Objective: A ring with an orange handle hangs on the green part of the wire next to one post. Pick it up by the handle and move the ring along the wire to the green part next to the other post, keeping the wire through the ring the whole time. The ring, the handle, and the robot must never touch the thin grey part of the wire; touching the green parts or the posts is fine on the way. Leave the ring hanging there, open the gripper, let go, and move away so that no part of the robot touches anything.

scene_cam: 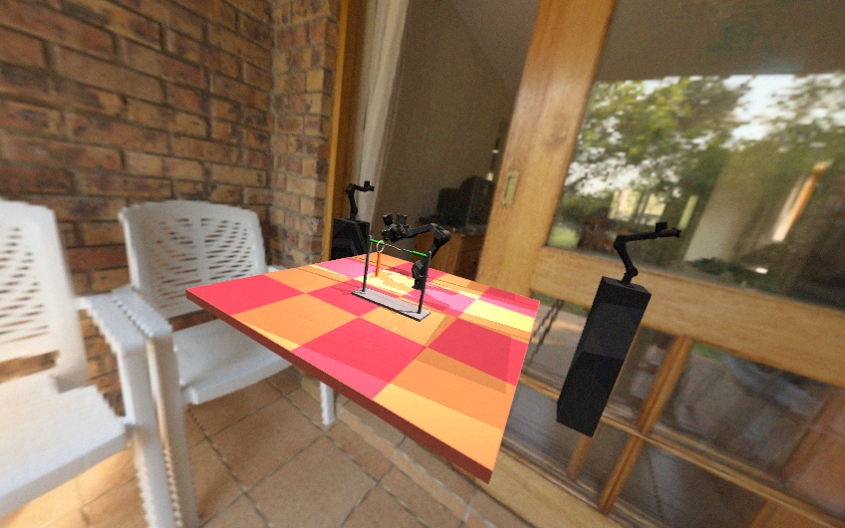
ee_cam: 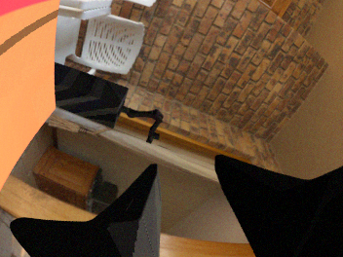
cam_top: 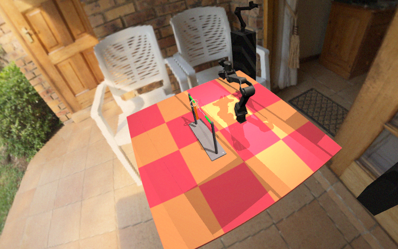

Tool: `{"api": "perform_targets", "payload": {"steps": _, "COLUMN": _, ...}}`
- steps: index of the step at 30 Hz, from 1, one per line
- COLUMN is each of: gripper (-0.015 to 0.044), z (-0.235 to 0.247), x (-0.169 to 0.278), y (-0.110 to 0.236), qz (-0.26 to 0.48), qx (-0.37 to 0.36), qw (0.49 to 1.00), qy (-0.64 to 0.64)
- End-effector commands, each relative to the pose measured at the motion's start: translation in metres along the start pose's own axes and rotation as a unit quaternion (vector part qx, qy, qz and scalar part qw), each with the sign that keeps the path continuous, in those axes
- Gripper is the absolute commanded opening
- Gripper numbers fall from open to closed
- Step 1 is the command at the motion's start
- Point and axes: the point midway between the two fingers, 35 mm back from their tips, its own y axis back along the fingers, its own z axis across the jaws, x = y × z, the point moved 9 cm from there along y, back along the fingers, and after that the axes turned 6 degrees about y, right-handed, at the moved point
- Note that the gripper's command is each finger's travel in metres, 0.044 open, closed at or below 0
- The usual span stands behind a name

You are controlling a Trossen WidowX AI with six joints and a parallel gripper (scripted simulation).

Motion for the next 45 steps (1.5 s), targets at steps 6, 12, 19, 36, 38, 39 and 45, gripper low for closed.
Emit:
{"api": "perform_targets", "payload": {"steps": 6, "gripper": 0.0160, "z": 0.015, "x": -0.069, "y": 0.067, "qz": -0.317, "qx": 0.032, "qw": 0.919, "qy": -0.234}}
{"api": "perform_targets", "payload": {"steps": 12, "gripper": 0.0160, "z": 0.034, "x": -0.104, "y": 0.118, "qz": -0.510, "qx": -0.040, "qw": 0.783, "qy": -0.354}}
{"api": "perform_targets", "payload": {"steps": 19, "gripper": 0.0160, "z": 0.065, "x": -0.131, "y": 0.177, "qz": -0.673, "qx": -0.199, "qw": 0.572, "qy": -0.424}}
{"api": "perform_targets", "payload": {"steps": 36, "gripper": 0.0160, "z": 0.107, "x": -0.144, "y": 0.232, "qz": -0.746, "qx": -0.422, "qw": 0.322, "qy": -0.402}}
{"api": "perform_targets", "payload": {"steps": 38, "gripper": 0.0160, "z": 0.106, "x": -0.145, "y": 0.232, "qz": -0.746, "qx": -0.422, "qw": 0.322, "qy": -0.402}}
{"api": "perform_targets", "payload": {"steps": 39, "gripper": 0.0160, "z": 0.104, "x": -0.145, "y": 0.232, "qz": -0.747, "qx": -0.421, "qw": 0.323, "qy": -0.401}}
{"api": "perform_targets", "payload": {"steps": 45, "gripper": 0.0160, "z": 0.083, "x": -0.151, "y": 0.239, "qz": -0.751, "qx": -0.414, "qw": 0.329, "qy": -0.396}}
